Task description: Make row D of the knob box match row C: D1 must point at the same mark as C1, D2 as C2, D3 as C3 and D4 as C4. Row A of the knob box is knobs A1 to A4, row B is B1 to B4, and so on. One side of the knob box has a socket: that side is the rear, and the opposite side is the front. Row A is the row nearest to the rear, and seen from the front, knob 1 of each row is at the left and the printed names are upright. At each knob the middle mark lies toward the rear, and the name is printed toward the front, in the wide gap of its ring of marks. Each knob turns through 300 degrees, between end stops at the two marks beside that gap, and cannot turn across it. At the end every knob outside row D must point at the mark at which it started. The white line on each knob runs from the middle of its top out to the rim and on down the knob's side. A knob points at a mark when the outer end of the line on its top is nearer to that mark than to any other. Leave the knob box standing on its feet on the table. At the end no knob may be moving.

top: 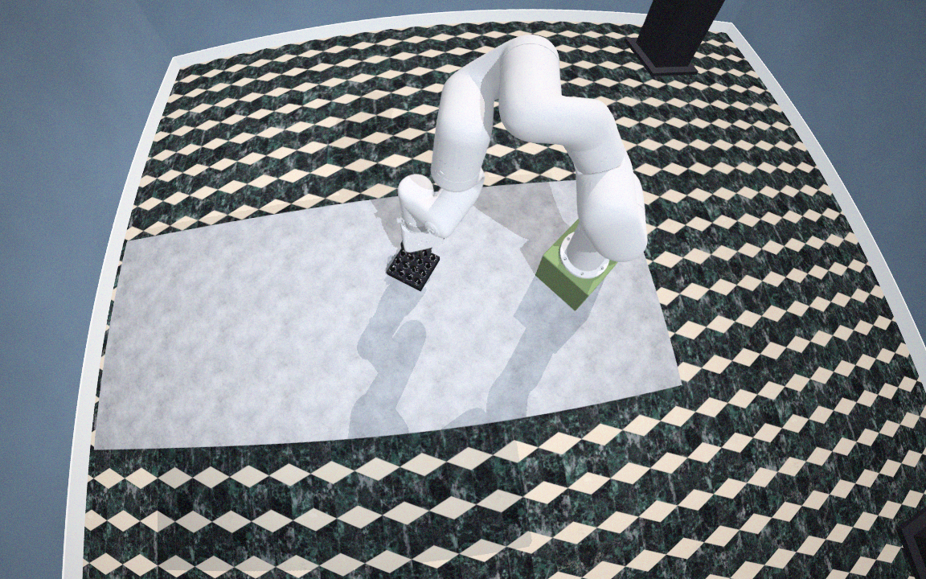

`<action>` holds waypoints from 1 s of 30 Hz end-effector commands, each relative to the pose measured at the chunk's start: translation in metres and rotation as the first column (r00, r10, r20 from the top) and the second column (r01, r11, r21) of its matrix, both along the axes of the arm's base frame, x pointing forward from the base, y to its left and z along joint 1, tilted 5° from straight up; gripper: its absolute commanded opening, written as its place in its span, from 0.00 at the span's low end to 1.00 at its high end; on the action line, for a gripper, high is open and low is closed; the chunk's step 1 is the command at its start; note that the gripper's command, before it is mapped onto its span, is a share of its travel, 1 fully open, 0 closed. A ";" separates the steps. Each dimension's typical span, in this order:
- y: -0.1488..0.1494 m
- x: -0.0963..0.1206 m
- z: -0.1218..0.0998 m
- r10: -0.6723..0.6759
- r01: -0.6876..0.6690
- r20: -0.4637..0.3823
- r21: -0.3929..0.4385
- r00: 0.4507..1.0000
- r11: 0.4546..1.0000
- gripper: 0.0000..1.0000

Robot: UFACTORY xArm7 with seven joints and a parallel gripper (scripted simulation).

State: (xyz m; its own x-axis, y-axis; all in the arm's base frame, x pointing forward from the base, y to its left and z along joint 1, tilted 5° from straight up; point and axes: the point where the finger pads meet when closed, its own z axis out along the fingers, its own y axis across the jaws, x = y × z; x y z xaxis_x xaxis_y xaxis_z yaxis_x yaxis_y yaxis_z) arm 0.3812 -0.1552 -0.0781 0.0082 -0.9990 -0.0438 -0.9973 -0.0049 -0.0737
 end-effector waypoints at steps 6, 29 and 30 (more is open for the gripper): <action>-0.001 0.001 0.001 -0.169 0.169 -0.009 0.007 0.986 0.986 0.08; -0.001 0.001 0.001 -0.429 0.429 -0.025 0.023 0.903 0.903 0.08; -0.001 0.001 0.001 -0.430 0.431 -0.025 0.023 0.902 0.902 0.08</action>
